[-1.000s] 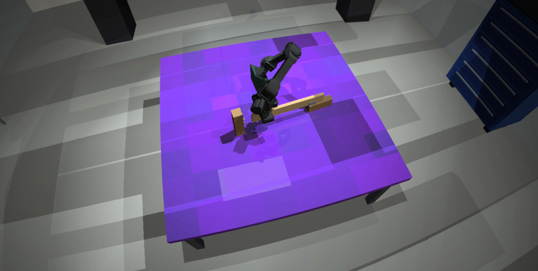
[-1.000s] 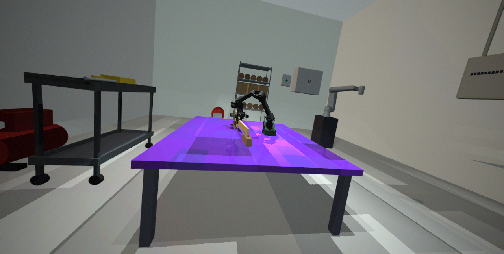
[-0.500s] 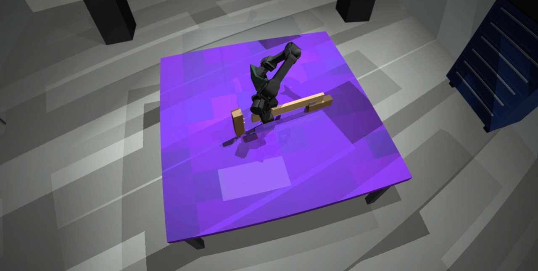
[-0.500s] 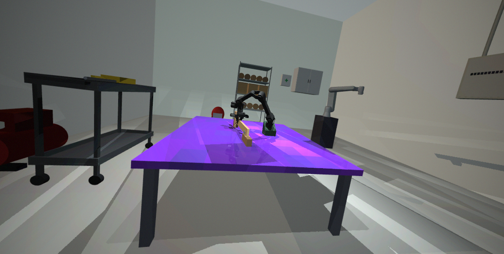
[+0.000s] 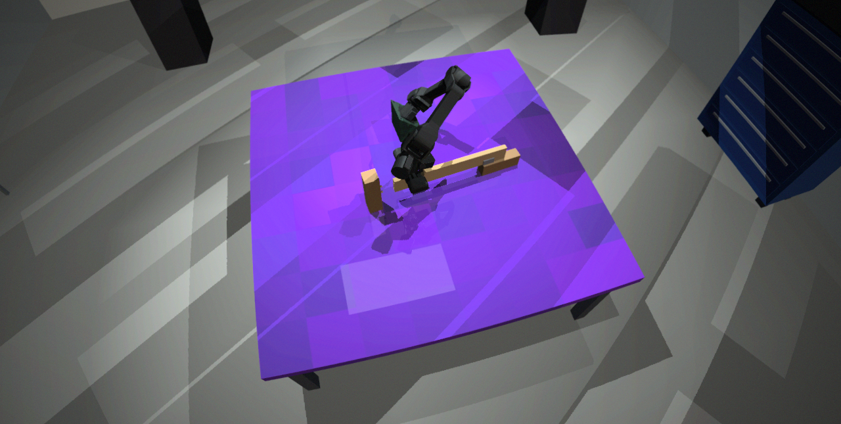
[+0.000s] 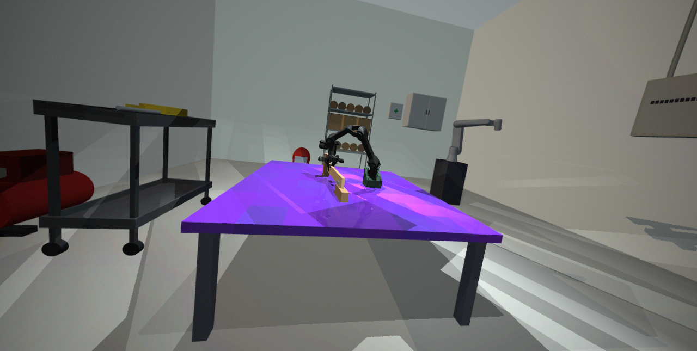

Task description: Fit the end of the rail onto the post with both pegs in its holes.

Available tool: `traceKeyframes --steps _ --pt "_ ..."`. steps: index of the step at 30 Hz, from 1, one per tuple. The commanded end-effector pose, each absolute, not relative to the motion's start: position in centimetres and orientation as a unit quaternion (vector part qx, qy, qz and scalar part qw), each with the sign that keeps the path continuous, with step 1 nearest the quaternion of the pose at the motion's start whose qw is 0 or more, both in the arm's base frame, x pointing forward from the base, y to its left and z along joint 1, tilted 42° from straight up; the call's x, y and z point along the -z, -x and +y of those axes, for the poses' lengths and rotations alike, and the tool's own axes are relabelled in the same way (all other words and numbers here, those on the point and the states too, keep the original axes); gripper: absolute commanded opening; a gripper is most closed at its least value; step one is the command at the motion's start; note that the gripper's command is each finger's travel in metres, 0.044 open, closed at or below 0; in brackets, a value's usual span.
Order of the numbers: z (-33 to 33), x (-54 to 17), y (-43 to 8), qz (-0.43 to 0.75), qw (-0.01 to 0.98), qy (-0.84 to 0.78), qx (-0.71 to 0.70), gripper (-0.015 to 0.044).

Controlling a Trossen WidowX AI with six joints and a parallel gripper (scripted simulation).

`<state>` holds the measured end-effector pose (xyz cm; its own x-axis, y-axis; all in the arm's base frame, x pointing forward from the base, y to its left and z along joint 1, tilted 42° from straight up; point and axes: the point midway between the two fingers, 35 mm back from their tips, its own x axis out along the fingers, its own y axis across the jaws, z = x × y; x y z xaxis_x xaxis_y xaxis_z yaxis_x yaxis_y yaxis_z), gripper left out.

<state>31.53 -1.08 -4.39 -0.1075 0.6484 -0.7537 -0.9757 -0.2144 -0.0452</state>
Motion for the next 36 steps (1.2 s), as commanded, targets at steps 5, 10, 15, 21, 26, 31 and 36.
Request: traceKeyframes --steps 5,10,15,21,26,31,36 --pt "-1.20 4.40 -31.48 0.244 0.578 0.336 -0.702 0.0000" --pt "-1.20 4.42 -31.47 0.244 0.578 0.336 -0.702 0.0000" --pt "-1.25 4.49 -31.49 0.244 0.578 0.336 -0.702 0.0000" --pt "-1.39 4.60 -31.54 0.244 0.578 0.336 -0.702 0.0000" --pt "-1.51 4.64 -31.58 0.244 0.578 0.336 -0.702 0.0000" --pt "-1.65 4.68 -31.63 0.245 0.578 0.336 -0.702 0.0000" --pt "-1.79 4.71 -31.68 0.245 0.578 0.336 -0.702 0.0000"
